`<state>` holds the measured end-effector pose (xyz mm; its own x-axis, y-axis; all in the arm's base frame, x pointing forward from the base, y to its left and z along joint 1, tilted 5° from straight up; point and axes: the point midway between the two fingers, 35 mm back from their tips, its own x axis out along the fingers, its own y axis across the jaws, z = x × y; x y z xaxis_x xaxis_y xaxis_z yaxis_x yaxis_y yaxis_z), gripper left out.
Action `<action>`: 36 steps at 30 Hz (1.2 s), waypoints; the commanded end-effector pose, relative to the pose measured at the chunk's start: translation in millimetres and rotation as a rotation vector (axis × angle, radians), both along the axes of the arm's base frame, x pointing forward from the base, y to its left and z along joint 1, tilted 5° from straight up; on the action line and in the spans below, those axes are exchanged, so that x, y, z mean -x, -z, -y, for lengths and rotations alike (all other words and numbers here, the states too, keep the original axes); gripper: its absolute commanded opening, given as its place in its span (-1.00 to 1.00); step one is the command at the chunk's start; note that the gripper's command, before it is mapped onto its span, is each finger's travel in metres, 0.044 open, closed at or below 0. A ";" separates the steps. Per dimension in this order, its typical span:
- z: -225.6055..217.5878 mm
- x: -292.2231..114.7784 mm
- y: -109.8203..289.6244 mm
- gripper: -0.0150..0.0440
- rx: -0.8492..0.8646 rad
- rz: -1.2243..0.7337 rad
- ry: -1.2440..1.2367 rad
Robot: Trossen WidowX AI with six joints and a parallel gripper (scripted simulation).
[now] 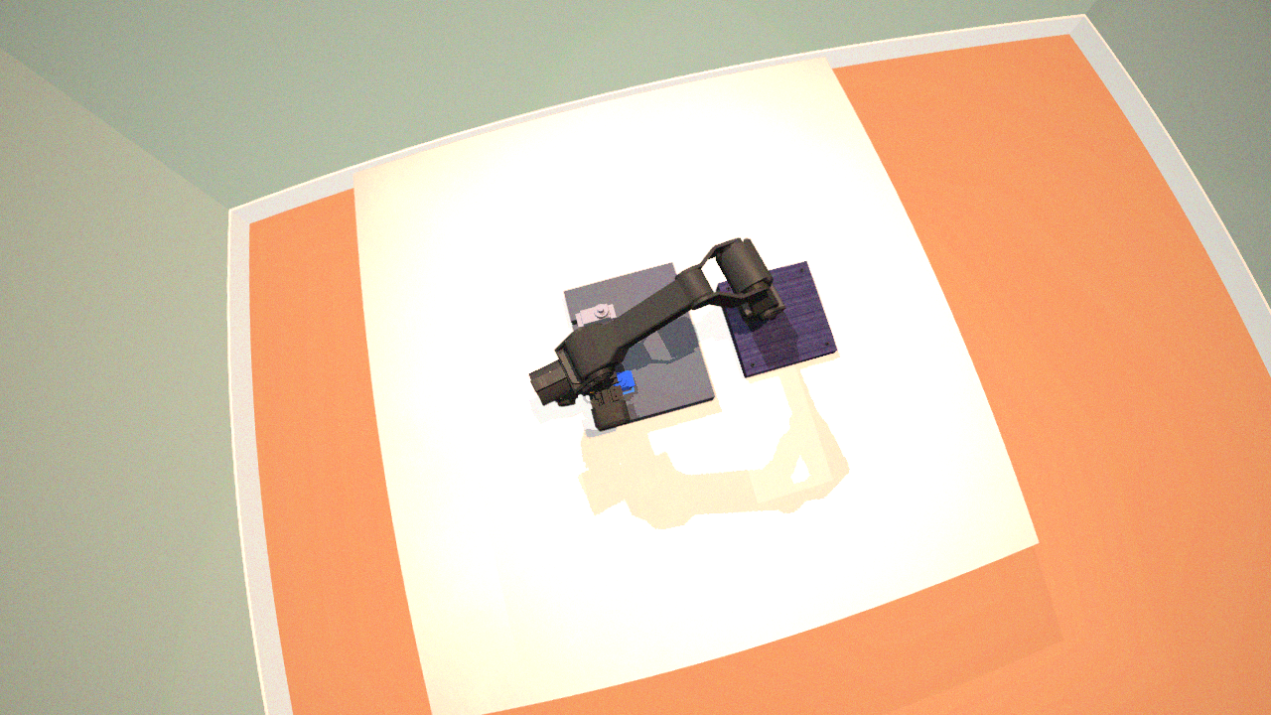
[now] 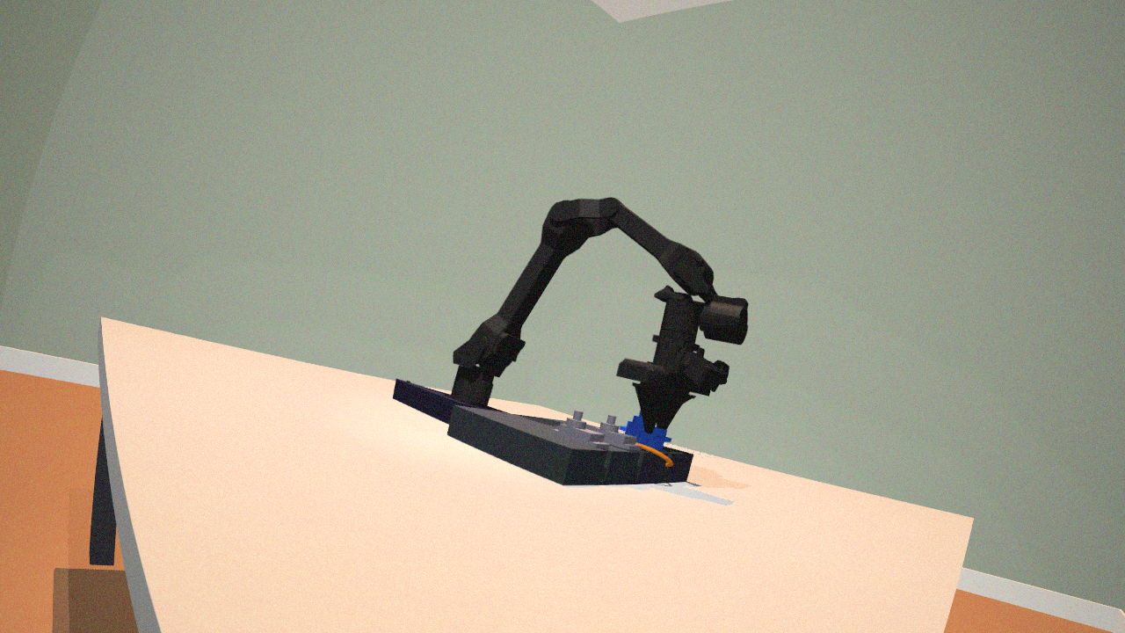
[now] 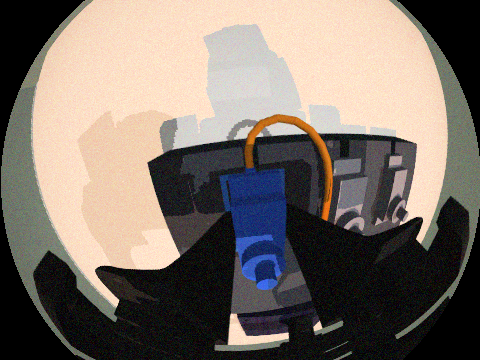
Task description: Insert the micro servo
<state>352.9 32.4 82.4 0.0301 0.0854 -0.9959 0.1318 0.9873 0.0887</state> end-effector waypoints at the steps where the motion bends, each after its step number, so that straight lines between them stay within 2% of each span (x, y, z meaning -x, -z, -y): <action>1: -0.3 -0.1 4.0 -0.49 0.001 0.002 0.002; 14: -1.4 -0.5 16.9 -0.49 0.001 0.002 0.002; 21: -1.2 -0.1 15.4 0.13 0.001 0.002 0.002; 24: -0.6 -0.2 8.2 0.14 0.001 0.002 0.002; 27: 1.5 3.7 -16.4 0.14 0.001 0.002 0.002; 34: 1.5 7.7 -19.2 0.14 0.001 0.001 0.002; 36: 0.4 12.9 -20.8 0.32 0.000 -0.001 0.005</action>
<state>344.9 31.2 99.6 0.0309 0.0853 -0.9959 0.1373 0.9865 0.0888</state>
